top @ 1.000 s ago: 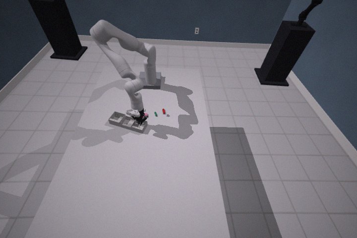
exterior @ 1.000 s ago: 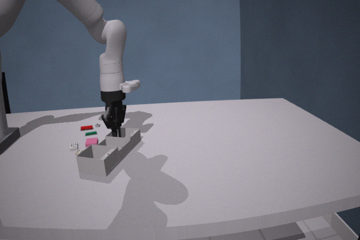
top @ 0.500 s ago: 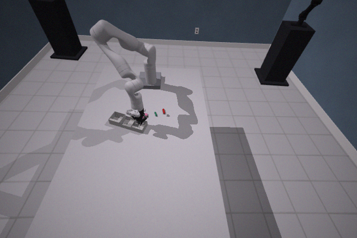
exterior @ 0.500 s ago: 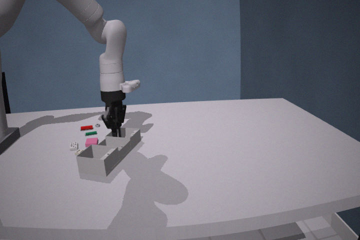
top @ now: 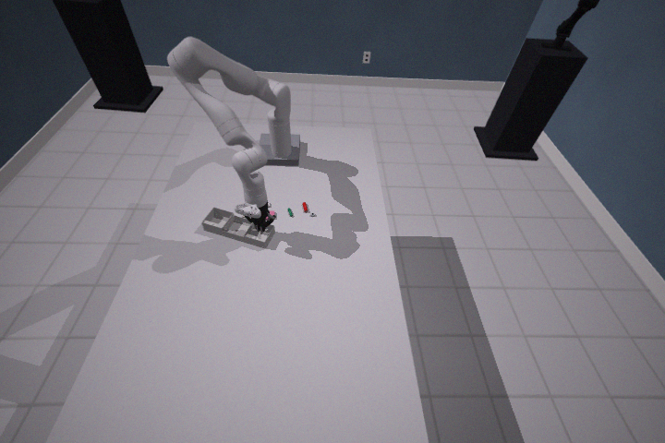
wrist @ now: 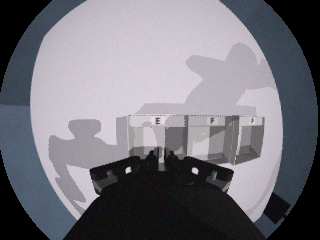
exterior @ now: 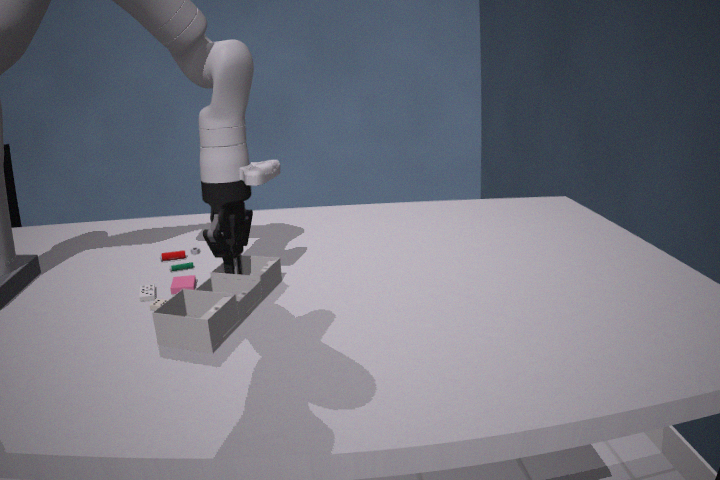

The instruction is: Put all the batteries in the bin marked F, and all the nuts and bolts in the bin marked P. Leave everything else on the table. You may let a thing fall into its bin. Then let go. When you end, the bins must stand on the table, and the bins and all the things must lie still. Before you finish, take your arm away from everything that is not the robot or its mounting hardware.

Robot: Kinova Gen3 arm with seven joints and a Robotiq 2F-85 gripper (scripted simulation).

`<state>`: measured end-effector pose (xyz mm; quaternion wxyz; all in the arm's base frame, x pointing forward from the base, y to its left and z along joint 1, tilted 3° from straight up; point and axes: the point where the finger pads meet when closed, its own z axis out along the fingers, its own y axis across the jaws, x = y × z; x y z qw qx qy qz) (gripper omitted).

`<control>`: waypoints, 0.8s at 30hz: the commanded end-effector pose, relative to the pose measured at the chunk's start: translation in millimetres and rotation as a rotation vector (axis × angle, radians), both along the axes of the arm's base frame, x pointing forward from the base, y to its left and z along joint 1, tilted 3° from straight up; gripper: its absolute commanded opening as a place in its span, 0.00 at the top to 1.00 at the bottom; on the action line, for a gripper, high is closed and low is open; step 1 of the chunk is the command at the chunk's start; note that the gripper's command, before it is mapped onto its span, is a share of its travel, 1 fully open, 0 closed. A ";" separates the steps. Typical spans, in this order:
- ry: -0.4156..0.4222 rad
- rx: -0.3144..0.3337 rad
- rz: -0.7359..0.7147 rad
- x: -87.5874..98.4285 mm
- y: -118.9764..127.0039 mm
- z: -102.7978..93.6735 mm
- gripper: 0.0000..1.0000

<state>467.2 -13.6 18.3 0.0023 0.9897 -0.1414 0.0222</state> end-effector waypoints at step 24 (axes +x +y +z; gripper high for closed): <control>-0.002 0.000 0.000 -0.7 0.4 27.3 0.91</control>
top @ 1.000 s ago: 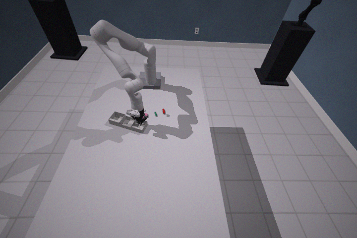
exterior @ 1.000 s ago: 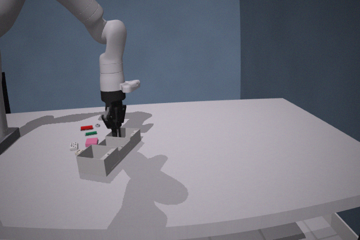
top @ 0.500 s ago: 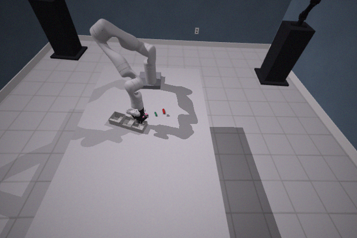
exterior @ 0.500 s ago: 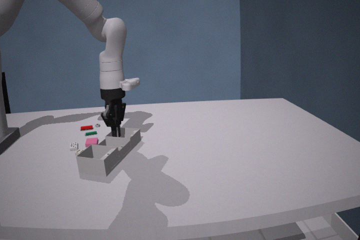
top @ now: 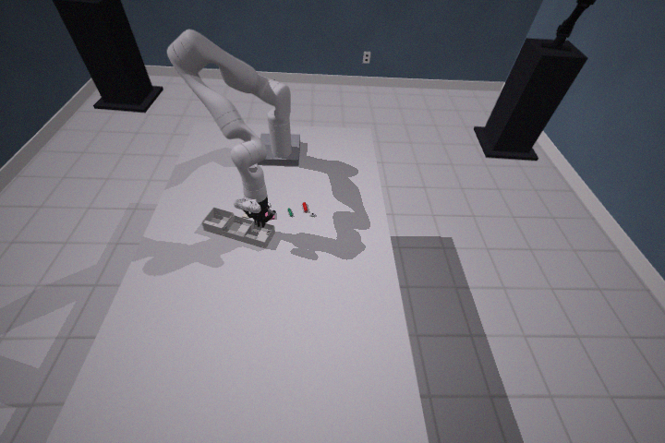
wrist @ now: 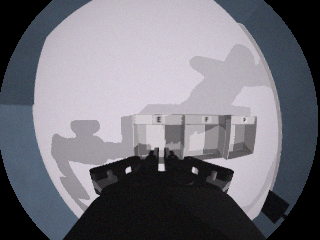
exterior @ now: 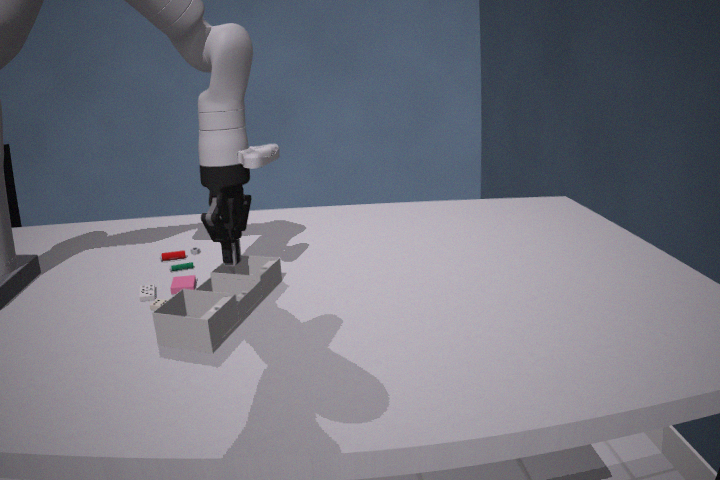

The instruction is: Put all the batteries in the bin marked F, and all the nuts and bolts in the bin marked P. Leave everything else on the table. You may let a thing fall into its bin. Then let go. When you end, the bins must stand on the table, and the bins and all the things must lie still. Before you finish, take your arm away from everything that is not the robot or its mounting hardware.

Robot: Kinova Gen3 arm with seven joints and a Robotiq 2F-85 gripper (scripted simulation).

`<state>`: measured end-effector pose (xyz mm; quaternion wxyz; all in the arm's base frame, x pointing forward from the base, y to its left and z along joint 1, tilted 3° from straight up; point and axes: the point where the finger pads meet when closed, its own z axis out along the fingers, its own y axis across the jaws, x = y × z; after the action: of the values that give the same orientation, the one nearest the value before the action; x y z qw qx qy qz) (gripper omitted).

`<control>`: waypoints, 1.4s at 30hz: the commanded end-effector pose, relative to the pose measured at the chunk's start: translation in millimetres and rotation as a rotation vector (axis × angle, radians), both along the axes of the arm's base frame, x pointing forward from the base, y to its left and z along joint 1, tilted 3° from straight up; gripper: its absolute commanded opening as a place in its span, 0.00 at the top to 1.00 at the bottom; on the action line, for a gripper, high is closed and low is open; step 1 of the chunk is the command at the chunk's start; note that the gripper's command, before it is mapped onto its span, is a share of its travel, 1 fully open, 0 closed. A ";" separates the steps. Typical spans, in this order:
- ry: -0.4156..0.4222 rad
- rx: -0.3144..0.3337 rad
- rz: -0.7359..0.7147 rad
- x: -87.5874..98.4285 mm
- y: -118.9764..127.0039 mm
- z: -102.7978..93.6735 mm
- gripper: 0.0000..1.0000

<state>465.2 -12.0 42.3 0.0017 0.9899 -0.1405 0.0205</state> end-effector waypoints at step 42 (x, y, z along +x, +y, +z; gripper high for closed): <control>-0.005 -0.002 -0.002 -5.7 0.5 160.4 0.91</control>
<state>459.2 -11.0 201.6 0.0021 0.9898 -0.1409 0.0217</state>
